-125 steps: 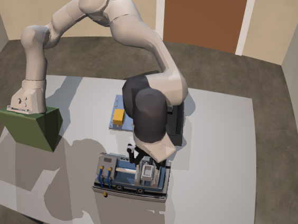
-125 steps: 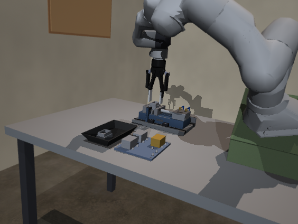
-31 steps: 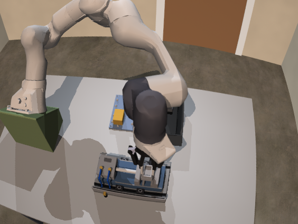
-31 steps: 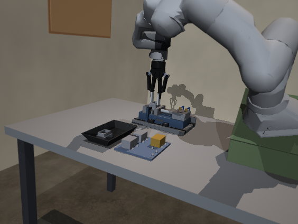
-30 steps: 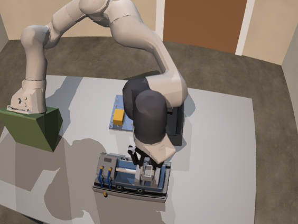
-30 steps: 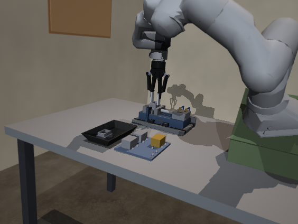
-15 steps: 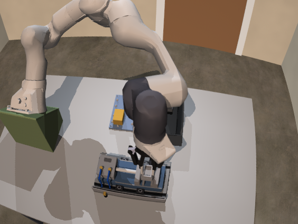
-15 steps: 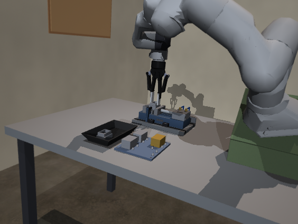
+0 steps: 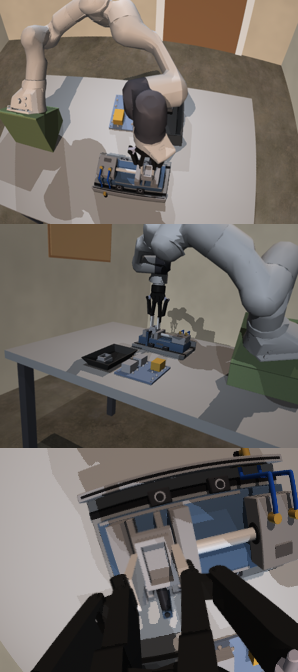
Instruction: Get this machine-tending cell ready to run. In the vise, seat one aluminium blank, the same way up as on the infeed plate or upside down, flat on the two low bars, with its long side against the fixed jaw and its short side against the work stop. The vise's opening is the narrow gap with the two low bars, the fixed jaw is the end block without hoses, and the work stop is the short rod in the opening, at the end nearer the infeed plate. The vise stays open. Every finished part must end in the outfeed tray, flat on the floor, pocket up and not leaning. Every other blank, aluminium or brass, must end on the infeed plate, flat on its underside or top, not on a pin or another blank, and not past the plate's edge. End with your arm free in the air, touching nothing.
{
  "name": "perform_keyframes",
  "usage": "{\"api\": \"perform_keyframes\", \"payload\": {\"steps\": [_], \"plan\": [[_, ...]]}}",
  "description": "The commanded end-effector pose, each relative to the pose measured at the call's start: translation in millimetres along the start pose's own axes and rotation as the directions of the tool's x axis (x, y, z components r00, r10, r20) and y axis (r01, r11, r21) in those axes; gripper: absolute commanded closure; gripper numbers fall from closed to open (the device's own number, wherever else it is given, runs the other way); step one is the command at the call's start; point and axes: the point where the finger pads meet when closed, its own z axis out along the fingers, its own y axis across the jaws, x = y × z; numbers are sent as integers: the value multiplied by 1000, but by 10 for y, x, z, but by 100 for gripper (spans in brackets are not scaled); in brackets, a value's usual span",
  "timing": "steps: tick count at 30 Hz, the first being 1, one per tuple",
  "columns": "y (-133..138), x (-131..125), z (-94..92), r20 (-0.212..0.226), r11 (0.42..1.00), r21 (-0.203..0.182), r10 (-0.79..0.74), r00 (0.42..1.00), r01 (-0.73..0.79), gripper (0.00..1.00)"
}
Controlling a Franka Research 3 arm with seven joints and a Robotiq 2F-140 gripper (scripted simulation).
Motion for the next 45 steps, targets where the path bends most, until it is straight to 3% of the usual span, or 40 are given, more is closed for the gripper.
{"api": "perform_keyframes", "payload": {"steps": [1,19,45], "plan": [[8,4,18,0,1000,0,-3,1000,3,100],[8,4,-23,0,1000,0,-3,1000,3,100],[8,4,-403,0,1000,0,-3,1000,3,100]]}}
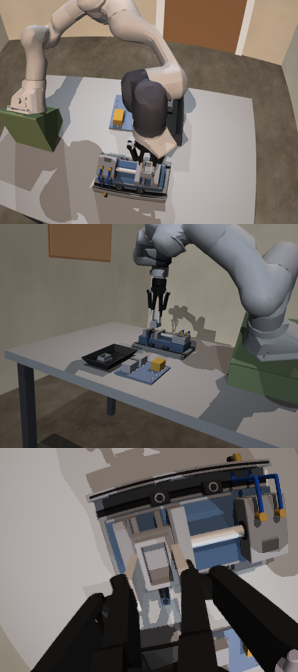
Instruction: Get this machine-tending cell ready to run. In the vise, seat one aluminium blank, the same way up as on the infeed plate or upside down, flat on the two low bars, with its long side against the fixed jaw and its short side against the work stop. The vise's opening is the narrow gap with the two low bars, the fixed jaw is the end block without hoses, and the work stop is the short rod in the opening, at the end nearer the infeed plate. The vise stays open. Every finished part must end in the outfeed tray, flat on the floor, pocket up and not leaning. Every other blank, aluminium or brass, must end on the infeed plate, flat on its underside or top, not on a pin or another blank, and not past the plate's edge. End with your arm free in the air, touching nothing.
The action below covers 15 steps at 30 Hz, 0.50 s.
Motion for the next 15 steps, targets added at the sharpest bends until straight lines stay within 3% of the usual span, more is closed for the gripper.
{"api": "perform_keyframes", "payload": {"steps": [1,15], "plan": [[-1,-7,-71,2,1000,-2,5,1000,-5,100],[-16,-41,-103,2,1000,-1,5,1000,-5,100]]}}
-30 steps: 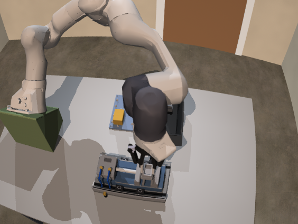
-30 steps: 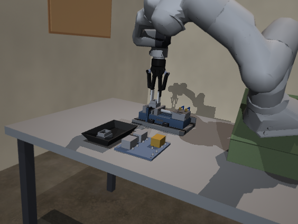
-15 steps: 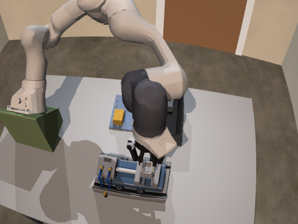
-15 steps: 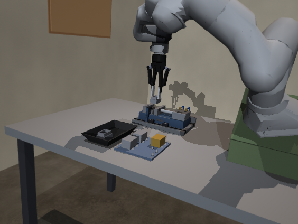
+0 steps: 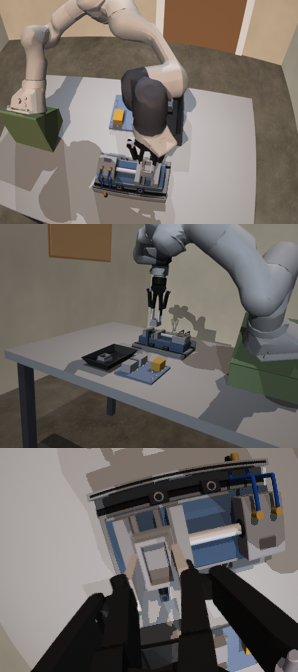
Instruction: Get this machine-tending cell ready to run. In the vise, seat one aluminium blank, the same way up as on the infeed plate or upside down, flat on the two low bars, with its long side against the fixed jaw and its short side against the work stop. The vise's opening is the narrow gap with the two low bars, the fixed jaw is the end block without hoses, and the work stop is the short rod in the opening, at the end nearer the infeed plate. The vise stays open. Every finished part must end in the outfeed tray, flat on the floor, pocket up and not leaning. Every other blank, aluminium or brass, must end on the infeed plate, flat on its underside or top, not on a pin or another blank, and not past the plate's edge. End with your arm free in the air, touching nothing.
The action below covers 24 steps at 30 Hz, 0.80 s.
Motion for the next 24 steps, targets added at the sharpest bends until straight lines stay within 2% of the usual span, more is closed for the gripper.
{"api": "perform_keyframes", "payload": {"steps": [1,4,6,9,13,21,23,24], "plan": [[-41,-69,-43,-2,1000,2,4,1000,-4,100],[-147,-331,-59,-4,1000,3,3,1000,-3,100],[-147,-331,-59,-4,1000,3,3,1000,-3,100],[-289,-761,-76,-6,1000,5,0,1000,0,100],[-395,-1203,-82,-7,1000,6,-3,1000,3,100],[-496,-2265,-60,-4,1000,4,-14,1000,14,100],[-496,-2265,-60,-4,1000,4,-14,1000,14,100],[-493,-2413,-53,-4,1000,4,-16,1000,16,100]]}}
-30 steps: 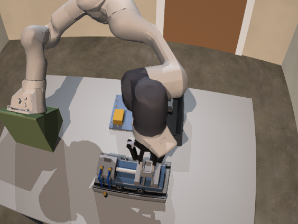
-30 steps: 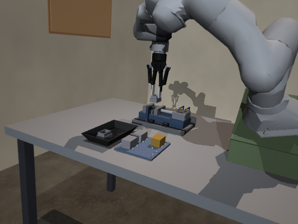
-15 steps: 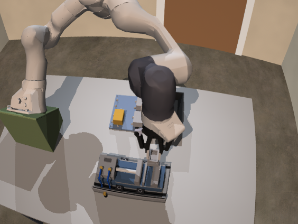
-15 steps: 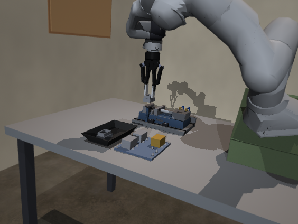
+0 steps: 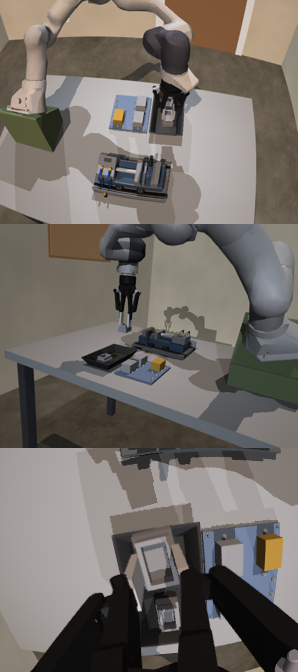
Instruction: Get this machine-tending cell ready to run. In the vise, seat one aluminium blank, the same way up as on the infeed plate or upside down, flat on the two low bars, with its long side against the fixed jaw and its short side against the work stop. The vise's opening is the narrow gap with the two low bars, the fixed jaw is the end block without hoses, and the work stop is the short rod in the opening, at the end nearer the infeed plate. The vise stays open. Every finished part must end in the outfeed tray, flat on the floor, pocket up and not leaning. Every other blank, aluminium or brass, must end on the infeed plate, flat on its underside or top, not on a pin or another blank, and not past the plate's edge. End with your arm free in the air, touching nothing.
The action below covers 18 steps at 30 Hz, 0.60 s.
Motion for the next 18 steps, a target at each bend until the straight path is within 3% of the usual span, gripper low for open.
{"api": "perform_keyframes", "payload": {"steps": [1,5,18], "plan": [[-19,-240,-18,-21,995,8,96,995,-96,100],[-27,-505,0,-20,996,6,93,996,-92,100],[-27,-527,2,-19,996,6,92,996,-92,100]]}}
